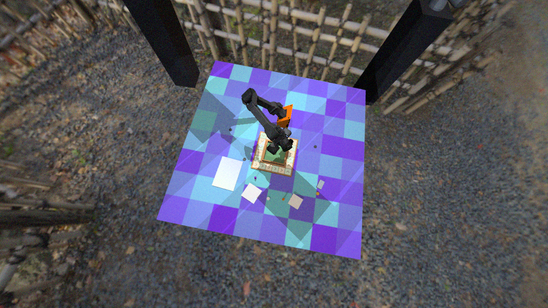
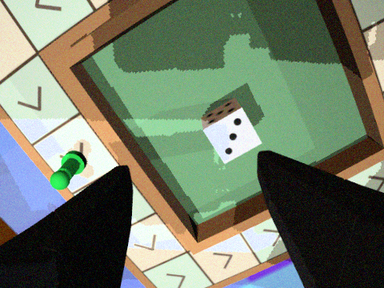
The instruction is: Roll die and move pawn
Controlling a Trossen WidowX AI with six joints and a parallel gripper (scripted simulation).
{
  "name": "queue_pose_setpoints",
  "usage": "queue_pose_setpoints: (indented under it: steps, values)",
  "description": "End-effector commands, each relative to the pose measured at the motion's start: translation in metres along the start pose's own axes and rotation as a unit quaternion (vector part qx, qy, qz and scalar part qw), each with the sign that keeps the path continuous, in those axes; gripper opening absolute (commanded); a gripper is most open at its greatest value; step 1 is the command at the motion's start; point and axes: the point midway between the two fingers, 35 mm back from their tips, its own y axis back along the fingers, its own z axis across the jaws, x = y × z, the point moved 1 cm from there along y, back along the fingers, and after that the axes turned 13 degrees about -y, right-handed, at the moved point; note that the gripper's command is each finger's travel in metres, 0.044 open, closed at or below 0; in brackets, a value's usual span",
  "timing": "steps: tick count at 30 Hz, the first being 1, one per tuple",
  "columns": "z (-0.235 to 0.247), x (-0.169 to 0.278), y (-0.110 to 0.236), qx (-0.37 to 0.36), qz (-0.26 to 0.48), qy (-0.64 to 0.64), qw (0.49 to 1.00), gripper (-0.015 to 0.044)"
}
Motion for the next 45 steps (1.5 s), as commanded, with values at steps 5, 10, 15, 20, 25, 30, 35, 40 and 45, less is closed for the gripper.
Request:
queue_pose_setpoints:
  steps: [5,10,15,20,25,30,35,40,45]
  values:
    - [0.048,0.026,-0.015,0.015,0.002,-0.434,0.901,0.0200]
    - [0.059,0.033,-0.020,0.021,0.000,-0.524,0.851,0.0200]
    - [0.066,0.039,-0.024,0.025,-0.004,-0.612,0.791,0.0200]
    - [0.074,0.046,-0.028,0.029,-0.008,-0.692,0.721,0.0200]
    - [0.077,0.049,-0.029,0.031,-0.011,-0.739,0.673,0.0200]
    - [0.077,0.049,-0.029,0.031,-0.011,-0.739,0.673,0.0200]
    - [0.077,0.049,-0.029,0.031,-0.011,-0.739,0.673,0.0200]
    - [0.076,0.049,-0.029,0.030,-0.011,-0.739,0.673,0.0200]
    - [0.076,0.049,-0.031,0.030,-0.011,-0.739,0.673,0.0200]
